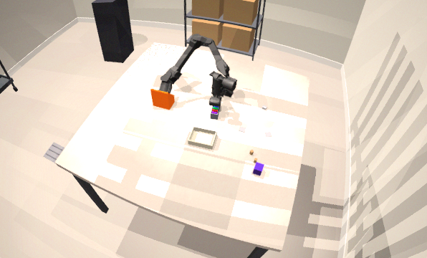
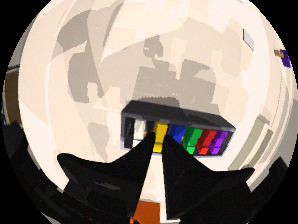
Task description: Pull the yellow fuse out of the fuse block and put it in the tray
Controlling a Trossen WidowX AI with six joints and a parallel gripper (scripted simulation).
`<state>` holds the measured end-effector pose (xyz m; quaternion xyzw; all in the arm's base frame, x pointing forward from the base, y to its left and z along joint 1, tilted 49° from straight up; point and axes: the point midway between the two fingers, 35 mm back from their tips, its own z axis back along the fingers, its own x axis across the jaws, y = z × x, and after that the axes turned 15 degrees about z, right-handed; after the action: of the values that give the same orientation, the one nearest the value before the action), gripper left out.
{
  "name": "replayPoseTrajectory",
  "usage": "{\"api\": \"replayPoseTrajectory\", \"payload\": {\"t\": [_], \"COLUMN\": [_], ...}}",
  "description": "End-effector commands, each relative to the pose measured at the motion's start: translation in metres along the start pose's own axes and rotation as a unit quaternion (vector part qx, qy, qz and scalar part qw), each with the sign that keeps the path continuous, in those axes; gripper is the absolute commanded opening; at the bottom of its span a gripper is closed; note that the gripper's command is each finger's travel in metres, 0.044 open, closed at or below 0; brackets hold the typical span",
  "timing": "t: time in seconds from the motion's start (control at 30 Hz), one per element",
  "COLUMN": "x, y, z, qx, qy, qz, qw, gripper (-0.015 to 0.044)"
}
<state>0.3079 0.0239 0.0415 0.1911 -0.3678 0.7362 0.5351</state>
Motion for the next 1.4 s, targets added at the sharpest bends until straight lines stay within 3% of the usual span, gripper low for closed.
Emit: {"api": "replayPoseTrajectory", "payload": {"t": [0.0, 1.37], "x": [0.000, -0.001], "y": [0.000, 0.000], "z": [0.002, 0.022], "qx": [0.001, 0.001], "qy": [0.000, 0.000], "qz": [0.001, 0.000], "qw": [1.000, 1.000], "gripper": [0.0000, 0.0000]}}
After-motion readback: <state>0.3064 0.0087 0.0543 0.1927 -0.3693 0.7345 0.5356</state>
